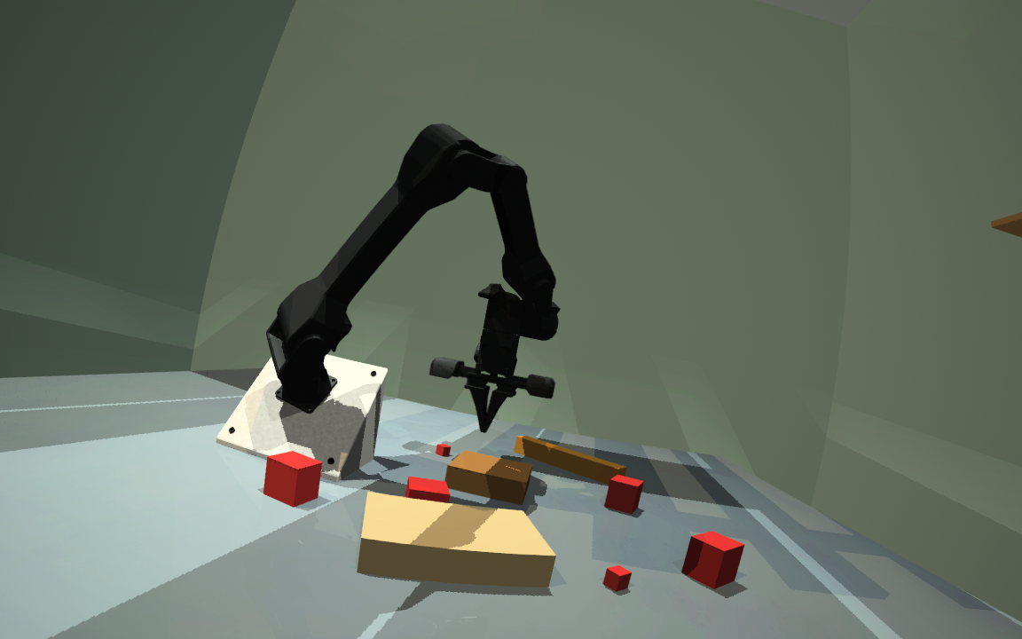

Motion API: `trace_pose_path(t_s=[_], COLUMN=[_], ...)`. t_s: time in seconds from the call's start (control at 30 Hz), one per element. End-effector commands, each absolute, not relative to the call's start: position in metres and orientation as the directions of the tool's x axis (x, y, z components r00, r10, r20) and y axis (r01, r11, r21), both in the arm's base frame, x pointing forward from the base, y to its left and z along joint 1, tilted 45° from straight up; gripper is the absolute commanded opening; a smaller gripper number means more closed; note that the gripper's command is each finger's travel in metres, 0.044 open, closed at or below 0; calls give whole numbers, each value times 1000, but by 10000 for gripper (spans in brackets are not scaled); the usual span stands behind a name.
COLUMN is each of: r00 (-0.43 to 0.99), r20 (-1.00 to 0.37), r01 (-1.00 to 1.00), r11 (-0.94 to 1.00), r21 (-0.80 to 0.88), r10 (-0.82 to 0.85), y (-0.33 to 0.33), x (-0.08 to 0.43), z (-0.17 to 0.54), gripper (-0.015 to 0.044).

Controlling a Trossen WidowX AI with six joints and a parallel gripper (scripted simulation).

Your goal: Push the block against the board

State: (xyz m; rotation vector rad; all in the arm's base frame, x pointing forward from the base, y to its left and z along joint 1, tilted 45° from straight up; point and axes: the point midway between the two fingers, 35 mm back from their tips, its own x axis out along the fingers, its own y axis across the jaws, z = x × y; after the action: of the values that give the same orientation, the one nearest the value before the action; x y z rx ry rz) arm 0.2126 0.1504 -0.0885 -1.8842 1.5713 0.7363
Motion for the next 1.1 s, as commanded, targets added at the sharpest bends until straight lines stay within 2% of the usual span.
trace_pose_path(t_s=[0.0, 1.07], r00=[153, 153], r20=[-718, -718], r01=[-986, -986], r11=[-155, -157], r21=[-64, -62], r10=[-679, -679], y=[121, 84], x=[217, 225], z=[-114, -93], gripper=[0, 0])
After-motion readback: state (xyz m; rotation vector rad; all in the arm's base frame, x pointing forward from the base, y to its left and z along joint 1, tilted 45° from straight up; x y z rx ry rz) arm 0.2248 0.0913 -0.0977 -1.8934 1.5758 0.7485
